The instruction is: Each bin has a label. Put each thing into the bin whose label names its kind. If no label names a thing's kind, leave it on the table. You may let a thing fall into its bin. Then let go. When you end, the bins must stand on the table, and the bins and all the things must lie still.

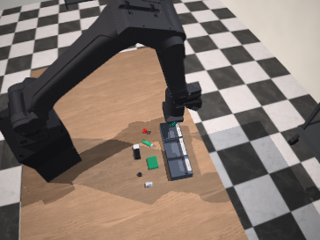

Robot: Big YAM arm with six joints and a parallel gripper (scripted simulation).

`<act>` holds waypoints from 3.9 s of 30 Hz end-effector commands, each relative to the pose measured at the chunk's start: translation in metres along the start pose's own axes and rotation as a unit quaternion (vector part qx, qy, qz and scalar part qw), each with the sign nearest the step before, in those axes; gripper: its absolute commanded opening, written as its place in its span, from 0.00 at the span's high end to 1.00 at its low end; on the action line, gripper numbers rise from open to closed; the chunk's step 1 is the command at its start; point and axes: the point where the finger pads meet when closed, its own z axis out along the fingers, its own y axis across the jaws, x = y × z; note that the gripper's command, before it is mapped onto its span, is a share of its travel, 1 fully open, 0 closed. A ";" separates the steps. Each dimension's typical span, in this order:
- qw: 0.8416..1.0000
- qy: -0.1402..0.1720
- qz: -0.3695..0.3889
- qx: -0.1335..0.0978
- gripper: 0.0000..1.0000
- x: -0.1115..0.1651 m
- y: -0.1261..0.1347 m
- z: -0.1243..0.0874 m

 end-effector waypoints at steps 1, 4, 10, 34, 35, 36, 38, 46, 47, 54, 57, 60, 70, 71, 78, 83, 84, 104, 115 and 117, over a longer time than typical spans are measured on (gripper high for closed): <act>1.000 -0.008 0.005 0.000 0.92 -0.012 -0.002 0.011; 1.000 -0.008 0.005 -0.001 0.92 -0.012 -0.002 0.017; 1.000 -0.007 0.004 -0.001 0.92 -0.010 -0.002 0.033; 1.000 -0.008 0.002 -0.001 0.92 -0.010 0.002 0.043; 1.000 -0.008 0.002 -0.001 0.92 -0.010 0.002 0.043; 1.000 -0.008 0.002 -0.001 0.92 -0.010 0.002 0.043; 1.000 -0.008 0.002 -0.001 0.92 -0.010 0.002 0.043; 1.000 -0.008 0.002 -0.001 0.92 -0.010 0.002 0.043; 1.000 -0.008 0.002 -0.001 0.92 -0.010 0.002 0.043; 1.000 -0.008 0.002 -0.001 0.92 -0.010 0.002 0.044; 1.000 -0.008 0.002 -0.001 0.92 -0.010 0.002 0.044; 1.000 -0.008 0.002 -0.001 0.92 -0.010 0.002 0.044; 1.000 -0.010 -0.001 -0.003 0.92 -0.009 0.007 0.028; 1.000 -0.009 0.005 -0.001 0.92 -0.010 0.000 0.029; 1.000 -0.006 -0.003 -0.002 0.92 -0.005 0.007 0.021; 1.000 -0.009 0.002 -0.001 0.92 -0.009 0.003 0.012; 1.000 -0.010 -0.001 -0.002 0.92 -0.009 0.006 0.009; 1.000 0.008 0.009 0.003 0.92 0.006 -0.004 0.002; 1.000 0.001 -0.003 0.000 0.92 0.005 0.005 -0.001; 1.000 0.001 -0.004 0.000 0.92 0.006 0.005 -0.001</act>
